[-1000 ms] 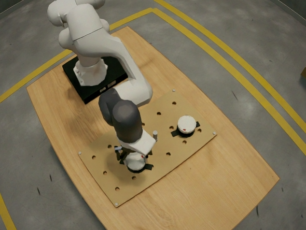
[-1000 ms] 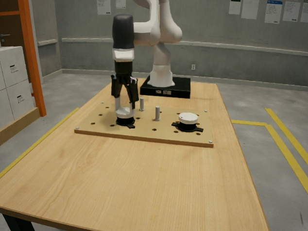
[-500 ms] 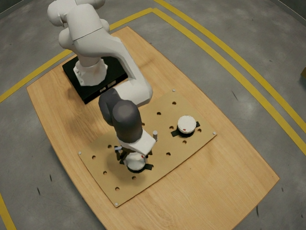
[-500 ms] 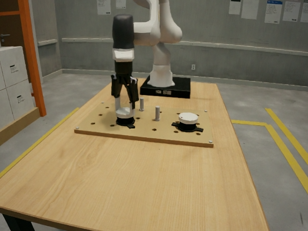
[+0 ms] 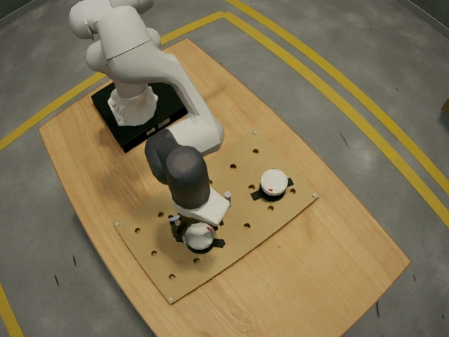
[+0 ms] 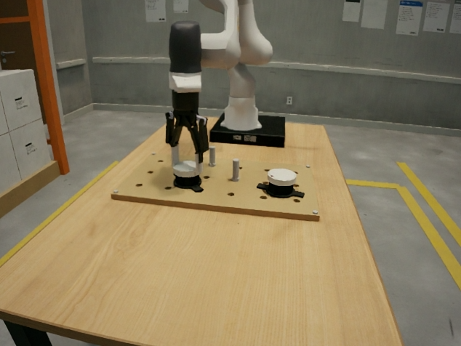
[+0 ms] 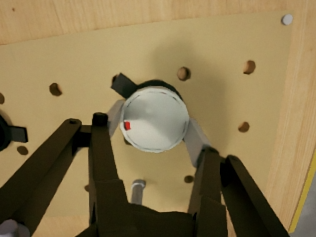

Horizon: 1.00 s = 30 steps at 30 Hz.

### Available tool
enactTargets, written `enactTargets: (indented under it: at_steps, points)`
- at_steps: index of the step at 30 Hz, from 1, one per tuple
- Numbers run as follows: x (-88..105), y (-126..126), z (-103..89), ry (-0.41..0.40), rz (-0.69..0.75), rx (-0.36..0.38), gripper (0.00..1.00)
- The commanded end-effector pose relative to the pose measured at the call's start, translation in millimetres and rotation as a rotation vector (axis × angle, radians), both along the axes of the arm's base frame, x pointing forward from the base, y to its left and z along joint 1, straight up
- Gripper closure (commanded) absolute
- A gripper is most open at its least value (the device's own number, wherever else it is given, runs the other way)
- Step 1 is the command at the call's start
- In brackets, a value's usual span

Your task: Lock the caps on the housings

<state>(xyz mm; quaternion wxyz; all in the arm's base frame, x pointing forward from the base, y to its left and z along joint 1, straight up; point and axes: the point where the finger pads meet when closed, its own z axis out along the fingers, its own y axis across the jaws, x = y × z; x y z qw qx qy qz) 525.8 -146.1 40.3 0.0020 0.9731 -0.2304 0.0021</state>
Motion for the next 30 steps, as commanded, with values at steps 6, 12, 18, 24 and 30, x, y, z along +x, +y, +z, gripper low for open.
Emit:
enactTargets:
  at_steps: [6,12,18,24,30]
  points:
    - [-1.7,0.0,-2.1,0.003,0.235,0.004,0.90]
    - [-1.7,-0.1,-2.1,0.003,0.321,0.004,0.90]
    - [-1.7,-0.1,-2.1,0.004,0.331,0.004,0.90]
    - [-1.7,-0.1,-2.1,0.004,0.356,0.004,0.90]
    - [-1.7,0.0,-2.1,0.004,0.472,0.004,0.90]
